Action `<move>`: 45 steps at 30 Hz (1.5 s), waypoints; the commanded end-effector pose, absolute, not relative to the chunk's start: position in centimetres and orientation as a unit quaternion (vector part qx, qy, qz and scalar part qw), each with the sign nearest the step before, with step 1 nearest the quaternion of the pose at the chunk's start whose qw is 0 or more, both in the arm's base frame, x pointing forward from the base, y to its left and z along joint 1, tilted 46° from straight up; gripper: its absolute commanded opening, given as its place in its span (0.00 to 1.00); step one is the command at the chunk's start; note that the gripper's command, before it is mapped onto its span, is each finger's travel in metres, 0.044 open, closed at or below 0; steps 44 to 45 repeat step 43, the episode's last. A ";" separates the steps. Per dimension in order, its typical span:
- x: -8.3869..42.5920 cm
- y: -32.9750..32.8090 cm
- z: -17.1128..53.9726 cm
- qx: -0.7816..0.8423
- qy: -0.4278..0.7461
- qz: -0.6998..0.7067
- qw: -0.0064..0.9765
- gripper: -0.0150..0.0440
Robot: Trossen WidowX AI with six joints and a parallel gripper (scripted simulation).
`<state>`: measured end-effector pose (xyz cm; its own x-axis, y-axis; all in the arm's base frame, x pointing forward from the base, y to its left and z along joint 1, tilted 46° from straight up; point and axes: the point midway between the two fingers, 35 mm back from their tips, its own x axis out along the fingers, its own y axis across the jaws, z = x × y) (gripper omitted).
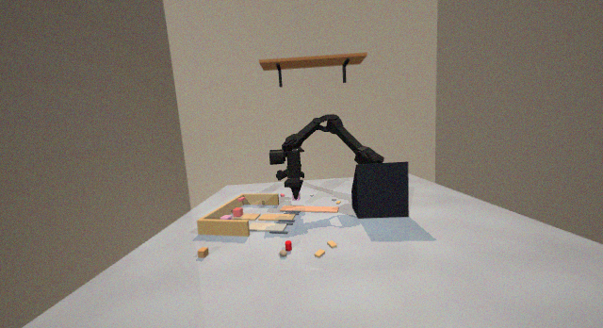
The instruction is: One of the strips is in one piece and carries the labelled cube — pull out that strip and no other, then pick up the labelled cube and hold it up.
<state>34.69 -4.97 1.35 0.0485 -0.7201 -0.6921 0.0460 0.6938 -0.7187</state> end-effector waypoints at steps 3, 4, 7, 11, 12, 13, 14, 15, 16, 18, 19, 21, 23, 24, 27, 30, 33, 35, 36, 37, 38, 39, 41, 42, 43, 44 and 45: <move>33.4 -4.6 1.4 -0.266 0.628 -0.284 0.674 0.25; 33.1 -4.6 1.3 -0.266 0.628 -0.284 0.674 0.25; 32.0 -4.5 1.2 -0.266 0.628 -0.284 0.673 0.25; 30.5 -4.5 0.9 -0.267 0.629 -0.284 0.673 0.25; 30.3 -4.5 0.9 -0.267 0.629 -0.284 0.673 0.25; 30.3 -4.5 0.9 -0.267 0.629 -0.284 0.673 0.25; 30.3 -4.4 1.0 -0.267 0.629 -0.284 0.673 0.25; 30.3 -4.2 1.2 -0.266 0.629 -0.284 0.673 0.25; 30.3 -3.8 1.5 -0.266 0.629 -0.284 0.673 0.25; 30.3 -2.9 2.3 -0.266 0.629 -0.283 0.673 0.25; 30.2 -2.5 2.8 -0.266 0.629 -0.283 0.673 0.25; 30.1 -1.9 3.3 -0.266 0.629 -0.283 0.673 0.25; 30.1 -1.9 3.4 -0.266 0.629 -0.283 0.673 0.25; 30.1 -1.9 3.4 -0.266 0.629 -0.283 0.673 0.25; 30.1 -1.9 3.4 -0.266 0.629 -0.283 0.673 0.25; 30.1 -1.9 3.4 -0.266 0.629 -0.283 0.673 0.25; 30.1 -1.9 3.4 -0.266 0.629 -0.283 0.673 0.25; 30.1 -1.9 3.4 -0.266 0.629 -0.283 0.673 0.25; 30.1 -1.9 3.4 -0.266 0.629 -0.283 0.673 0.25; 30.1 -1.9 3.4 -0.266 0.629 -0.283 0.673 0.25; 30.1 -1.9 3.4 -0.266 0.629 -0.283 0.673 0.25; 30.1 -1.9 3.4 -0.266 0.629 -0.283 0.673 0.25; 30.1 -1.9 3.4 -0.266 0.629 -0.283 0.673 0.25; 30.1 -1.9 3.4 -0.266 0.629 -0.283 0.673 0.25; 30.1 -1.9 3.4 -0.266 0.629 -0.283 0.673 0.25; 30.1 -1.9 3.4 -0.266 0.629 -0.283 0.673 0.25; 30.1 -1.9 3.4 -0.266 0.629 -0.283 0.673 0.25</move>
